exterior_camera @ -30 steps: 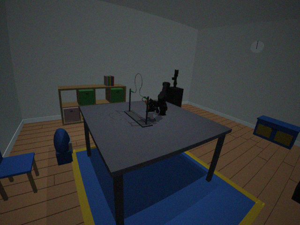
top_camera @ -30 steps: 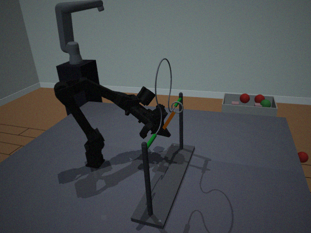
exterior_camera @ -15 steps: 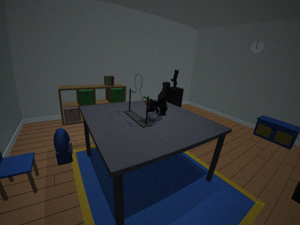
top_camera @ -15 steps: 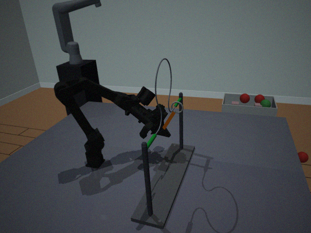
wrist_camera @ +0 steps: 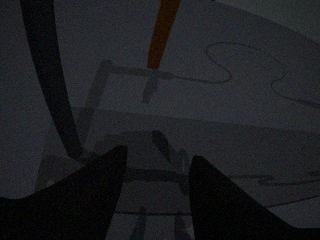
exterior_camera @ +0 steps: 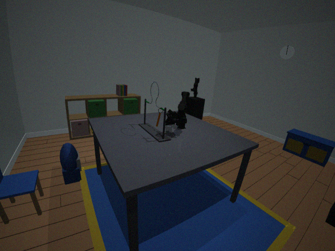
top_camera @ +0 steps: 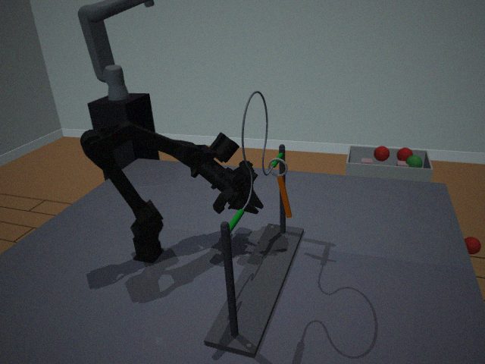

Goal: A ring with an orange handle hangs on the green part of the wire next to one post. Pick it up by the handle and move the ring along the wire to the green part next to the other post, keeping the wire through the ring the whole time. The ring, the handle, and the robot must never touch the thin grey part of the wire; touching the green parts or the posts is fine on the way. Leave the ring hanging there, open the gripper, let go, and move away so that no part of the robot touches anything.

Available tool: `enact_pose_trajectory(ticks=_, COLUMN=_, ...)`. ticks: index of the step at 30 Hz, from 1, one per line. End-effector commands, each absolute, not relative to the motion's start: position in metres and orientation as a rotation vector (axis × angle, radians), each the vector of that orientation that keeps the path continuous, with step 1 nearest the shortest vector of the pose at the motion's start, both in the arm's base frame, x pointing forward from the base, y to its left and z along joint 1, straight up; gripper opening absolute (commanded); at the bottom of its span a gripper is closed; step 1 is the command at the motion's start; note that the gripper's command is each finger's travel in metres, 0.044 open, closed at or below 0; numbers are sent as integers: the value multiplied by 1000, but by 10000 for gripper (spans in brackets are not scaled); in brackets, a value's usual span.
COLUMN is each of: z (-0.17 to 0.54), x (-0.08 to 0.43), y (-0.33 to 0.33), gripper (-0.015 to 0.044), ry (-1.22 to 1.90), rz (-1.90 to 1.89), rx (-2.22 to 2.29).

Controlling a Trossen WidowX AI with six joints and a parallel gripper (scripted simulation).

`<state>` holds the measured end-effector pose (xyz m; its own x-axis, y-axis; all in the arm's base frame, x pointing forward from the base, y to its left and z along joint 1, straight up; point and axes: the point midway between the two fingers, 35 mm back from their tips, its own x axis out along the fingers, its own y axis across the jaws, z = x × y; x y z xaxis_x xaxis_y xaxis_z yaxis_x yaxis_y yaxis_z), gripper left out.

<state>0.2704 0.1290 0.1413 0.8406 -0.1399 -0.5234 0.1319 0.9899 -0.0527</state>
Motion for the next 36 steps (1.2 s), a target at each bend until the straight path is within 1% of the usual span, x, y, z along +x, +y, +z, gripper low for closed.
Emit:
enact_pose_trajectory(ticks=1, z=152, x=257, y=132, gripper=160, ry=549, rz=-145, rx=-6)
enact_pose_trajectory(ticks=7, z=161, x=242, y=133, gripper=160, ry=546, rz=-146, rx=-7)
enact_pose_trajectory(ticks=31, z=161, x=242, y=133, gripper=160, ry=546, rz=-146, rx=-7)
enact_pose_trajectory(ticks=33, z=163, x=236, y=135, gripper=212, ry=551, rz=-143, rx=-9)
enact_pose_trajectory(ticks=36, z=178, x=212, y=138, gripper=291, ry=552, rz=-143, rx=-9)
